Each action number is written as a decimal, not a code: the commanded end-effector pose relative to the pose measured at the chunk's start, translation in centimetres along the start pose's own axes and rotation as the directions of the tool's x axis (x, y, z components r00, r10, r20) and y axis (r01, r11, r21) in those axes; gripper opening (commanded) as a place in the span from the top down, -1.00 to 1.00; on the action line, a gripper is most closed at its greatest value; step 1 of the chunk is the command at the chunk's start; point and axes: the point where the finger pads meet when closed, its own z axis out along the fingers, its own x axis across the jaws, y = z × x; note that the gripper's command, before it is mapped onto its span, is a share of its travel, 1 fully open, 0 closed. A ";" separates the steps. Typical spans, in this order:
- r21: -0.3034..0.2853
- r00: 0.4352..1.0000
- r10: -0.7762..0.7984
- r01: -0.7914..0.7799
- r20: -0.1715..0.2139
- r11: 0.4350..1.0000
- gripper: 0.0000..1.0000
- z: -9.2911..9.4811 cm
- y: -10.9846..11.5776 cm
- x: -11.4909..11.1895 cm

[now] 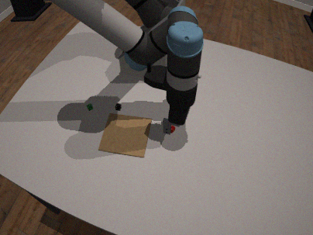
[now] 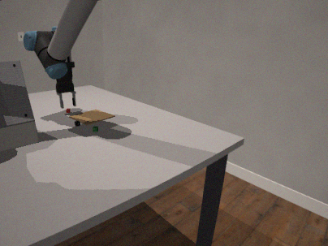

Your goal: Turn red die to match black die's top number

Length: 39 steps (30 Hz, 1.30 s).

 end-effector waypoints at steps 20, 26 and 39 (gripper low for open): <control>0.000 1.000 0.000 0.000 0.001 1.000 -1.00 0.0 0.0 0.0; 0.000 1.000 0.000 0.000 0.001 1.000 -1.00 -0.2 0.0 0.0; 0.000 1.000 0.000 0.000 0.001 1.000 -1.00 -3.3 0.0 0.0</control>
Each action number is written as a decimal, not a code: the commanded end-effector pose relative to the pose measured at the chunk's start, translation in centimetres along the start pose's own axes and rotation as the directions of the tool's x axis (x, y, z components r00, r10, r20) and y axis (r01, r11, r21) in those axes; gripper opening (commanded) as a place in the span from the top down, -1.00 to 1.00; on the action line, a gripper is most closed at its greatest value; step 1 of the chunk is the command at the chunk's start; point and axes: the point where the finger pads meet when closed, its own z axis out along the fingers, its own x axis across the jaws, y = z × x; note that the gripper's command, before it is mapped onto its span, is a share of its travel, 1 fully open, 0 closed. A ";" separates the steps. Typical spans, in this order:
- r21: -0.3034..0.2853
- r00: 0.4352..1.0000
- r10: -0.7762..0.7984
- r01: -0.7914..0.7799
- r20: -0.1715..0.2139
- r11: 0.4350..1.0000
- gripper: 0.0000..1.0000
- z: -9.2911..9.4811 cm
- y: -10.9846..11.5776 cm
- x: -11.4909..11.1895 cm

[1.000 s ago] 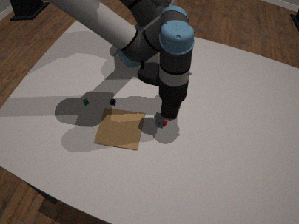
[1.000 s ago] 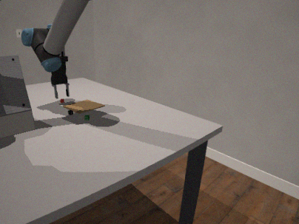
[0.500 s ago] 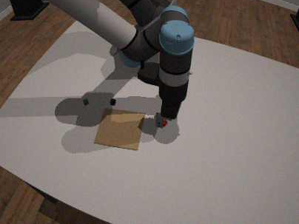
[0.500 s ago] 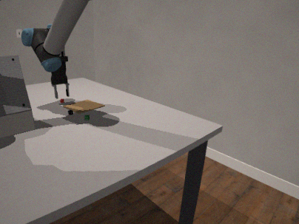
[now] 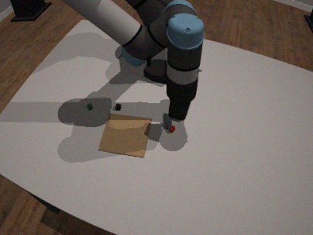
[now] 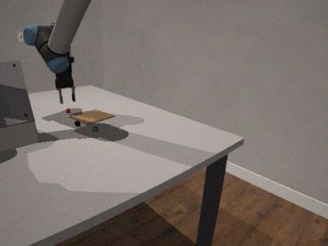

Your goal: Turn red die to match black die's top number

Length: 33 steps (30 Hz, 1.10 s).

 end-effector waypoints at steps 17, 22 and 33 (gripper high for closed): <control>0.000 1.000 0.001 -0.001 0.000 1.000 -1.00 -7.9 0.0 -0.1; 0.000 1.000 0.001 -0.001 0.000 1.000 -1.00 -9.0 0.0 -0.1; 0.000 1.000 0.001 -0.001 0.000 1.000 -1.00 -9.7 0.0 -0.1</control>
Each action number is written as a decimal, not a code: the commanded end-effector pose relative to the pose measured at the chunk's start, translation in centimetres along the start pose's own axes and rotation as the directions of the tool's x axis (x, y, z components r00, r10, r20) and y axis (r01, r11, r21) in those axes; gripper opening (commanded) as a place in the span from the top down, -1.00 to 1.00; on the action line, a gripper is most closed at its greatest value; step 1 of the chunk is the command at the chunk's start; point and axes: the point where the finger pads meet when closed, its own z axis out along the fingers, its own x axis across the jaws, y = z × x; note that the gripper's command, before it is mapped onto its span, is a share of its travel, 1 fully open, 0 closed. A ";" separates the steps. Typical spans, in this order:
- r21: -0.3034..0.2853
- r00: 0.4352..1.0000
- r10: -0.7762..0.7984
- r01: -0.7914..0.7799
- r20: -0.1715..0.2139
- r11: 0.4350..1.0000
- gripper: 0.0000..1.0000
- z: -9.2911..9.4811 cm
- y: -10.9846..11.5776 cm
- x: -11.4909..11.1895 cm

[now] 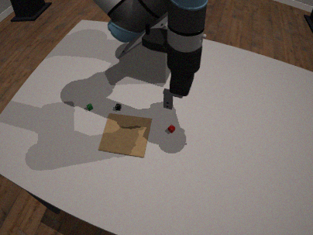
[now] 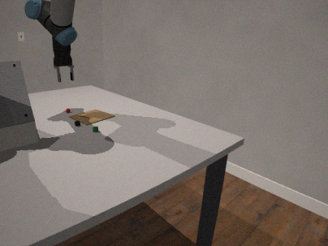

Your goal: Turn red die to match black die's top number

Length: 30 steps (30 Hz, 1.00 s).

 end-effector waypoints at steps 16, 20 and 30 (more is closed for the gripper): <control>0.000 0.998 -0.070 0.070 -0.001 0.998 -1.00 -0.1 0.0 0.0; 0.000 0.994 -0.113 0.113 -0.001 0.994 -1.00 0.0 -0.1 0.0; 0.000 0.911 -0.411 0.411 -0.001 0.911 -1.00 0.3 -0.1 -0.1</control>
